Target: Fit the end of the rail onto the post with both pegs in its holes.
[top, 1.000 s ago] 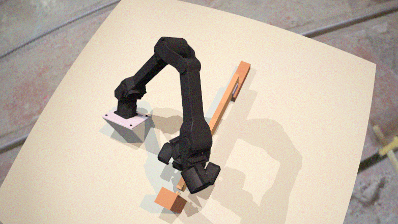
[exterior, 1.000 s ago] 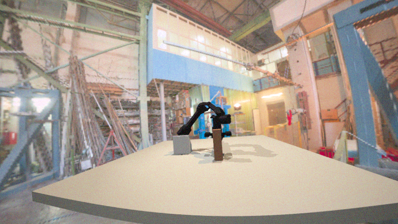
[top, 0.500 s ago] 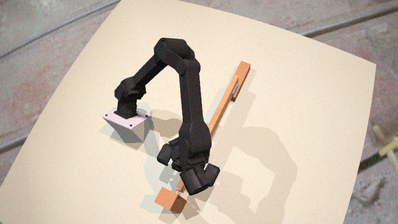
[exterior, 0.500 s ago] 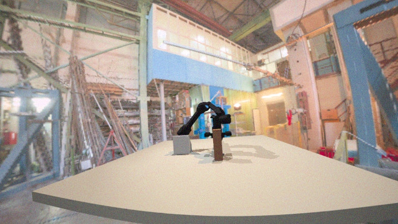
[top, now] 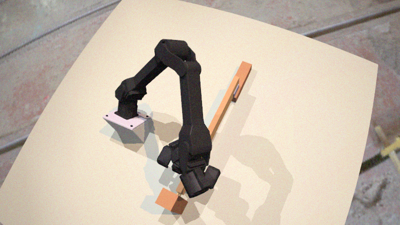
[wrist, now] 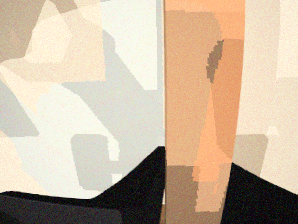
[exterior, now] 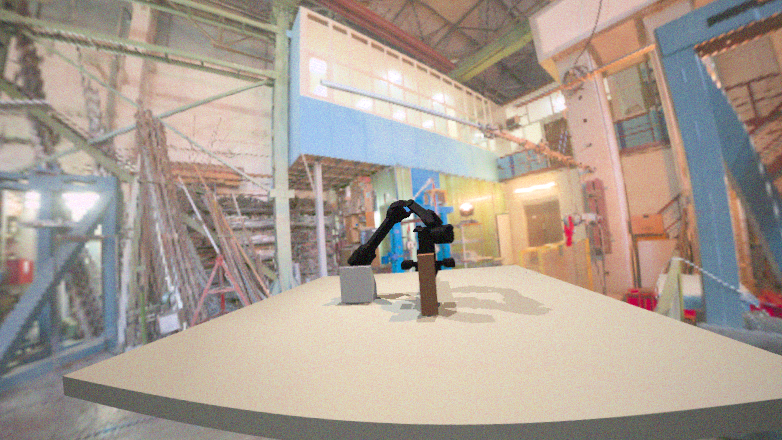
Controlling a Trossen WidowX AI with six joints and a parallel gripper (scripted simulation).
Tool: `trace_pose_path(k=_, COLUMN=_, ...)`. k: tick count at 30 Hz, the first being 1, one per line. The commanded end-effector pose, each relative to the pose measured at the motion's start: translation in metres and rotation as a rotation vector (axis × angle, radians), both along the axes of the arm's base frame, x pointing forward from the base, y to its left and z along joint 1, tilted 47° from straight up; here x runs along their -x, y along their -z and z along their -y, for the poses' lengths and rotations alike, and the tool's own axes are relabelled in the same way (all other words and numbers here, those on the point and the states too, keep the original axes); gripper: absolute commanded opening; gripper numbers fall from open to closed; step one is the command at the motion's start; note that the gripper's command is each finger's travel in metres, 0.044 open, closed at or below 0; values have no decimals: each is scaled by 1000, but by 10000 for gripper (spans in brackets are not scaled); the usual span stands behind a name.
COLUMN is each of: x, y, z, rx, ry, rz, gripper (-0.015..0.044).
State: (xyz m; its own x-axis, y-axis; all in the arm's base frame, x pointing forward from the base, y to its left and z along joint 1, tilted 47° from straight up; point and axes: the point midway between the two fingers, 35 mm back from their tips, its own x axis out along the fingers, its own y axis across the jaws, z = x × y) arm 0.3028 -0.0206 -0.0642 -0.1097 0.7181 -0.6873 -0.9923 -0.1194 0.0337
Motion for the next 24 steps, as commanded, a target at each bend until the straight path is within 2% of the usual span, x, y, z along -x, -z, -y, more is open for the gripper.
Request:
trace_pose_path(k=1, x=-3, y=0, z=5, rx=7, ry=6, rz=10, gripper=0)
trace_pose_path(k=24, x=-3, y=5, z=10, rx=7, ry=6, rz=10, gripper=0)
